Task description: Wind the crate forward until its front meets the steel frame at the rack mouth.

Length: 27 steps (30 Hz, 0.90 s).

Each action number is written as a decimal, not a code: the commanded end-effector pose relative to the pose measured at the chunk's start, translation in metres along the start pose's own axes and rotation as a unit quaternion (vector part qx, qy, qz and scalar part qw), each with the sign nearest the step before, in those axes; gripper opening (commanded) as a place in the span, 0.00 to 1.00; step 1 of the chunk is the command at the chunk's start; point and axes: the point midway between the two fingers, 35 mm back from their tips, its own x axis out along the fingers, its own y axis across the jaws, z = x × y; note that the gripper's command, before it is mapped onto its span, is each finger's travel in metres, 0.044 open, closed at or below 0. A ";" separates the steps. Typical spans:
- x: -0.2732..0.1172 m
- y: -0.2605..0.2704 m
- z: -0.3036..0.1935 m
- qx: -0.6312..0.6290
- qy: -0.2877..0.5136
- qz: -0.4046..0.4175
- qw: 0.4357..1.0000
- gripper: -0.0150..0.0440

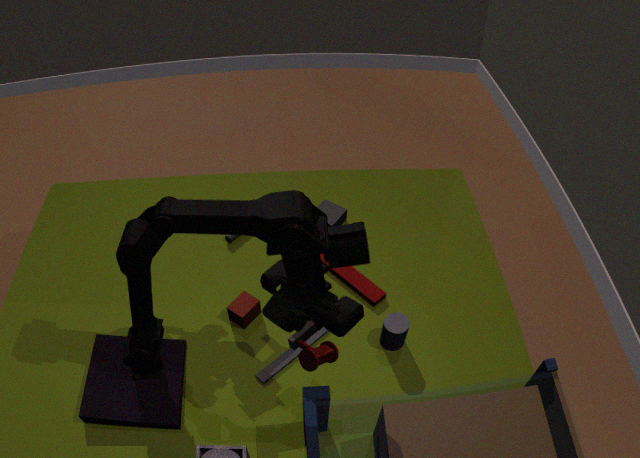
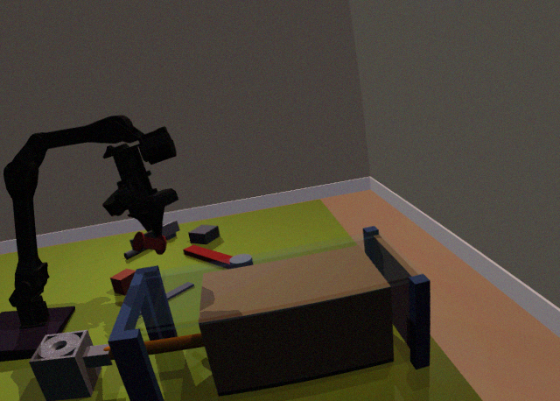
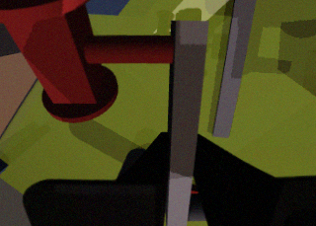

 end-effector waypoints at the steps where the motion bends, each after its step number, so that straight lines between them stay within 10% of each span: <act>1: -0.003 0.014 0.017 0.008 -0.001 0.011 1.000 0.25; 27: -0.001 0.065 0.128 0.122 -0.034 0.017 0.992 0.25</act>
